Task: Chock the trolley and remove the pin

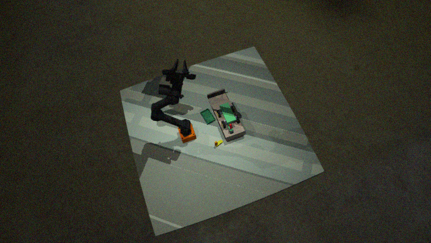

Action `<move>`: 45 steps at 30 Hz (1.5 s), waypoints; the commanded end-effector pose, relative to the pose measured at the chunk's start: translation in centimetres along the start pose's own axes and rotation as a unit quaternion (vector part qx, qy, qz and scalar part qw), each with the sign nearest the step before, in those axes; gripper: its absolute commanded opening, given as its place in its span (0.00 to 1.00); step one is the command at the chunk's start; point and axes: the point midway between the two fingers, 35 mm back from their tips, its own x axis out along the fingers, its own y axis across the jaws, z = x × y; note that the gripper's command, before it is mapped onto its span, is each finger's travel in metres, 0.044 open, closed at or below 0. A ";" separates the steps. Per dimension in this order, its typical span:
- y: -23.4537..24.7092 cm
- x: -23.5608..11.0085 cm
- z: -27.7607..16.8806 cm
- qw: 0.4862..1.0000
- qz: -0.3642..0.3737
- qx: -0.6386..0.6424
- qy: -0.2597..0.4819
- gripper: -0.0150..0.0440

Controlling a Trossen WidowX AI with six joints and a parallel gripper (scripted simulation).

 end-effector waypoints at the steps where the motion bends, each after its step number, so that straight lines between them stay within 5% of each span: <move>1: -5.9 -0.3 -1.5 0.995 -0.083 -0.060 0.009 0.58; 11: -16.1 -3.0 -5.2 0.951 -0.230 -0.187 0.085 0.58; 25: -27.3 -11.3 -12.3 0.820 -0.355 -0.330 0.305 0.58; 35: -31.8 -19.1 -17.8 0.692 -0.344 -0.388 0.502 0.58; 45: -33.0 -27.6 -23.1 0.561 -0.237 -0.393 0.689 0.58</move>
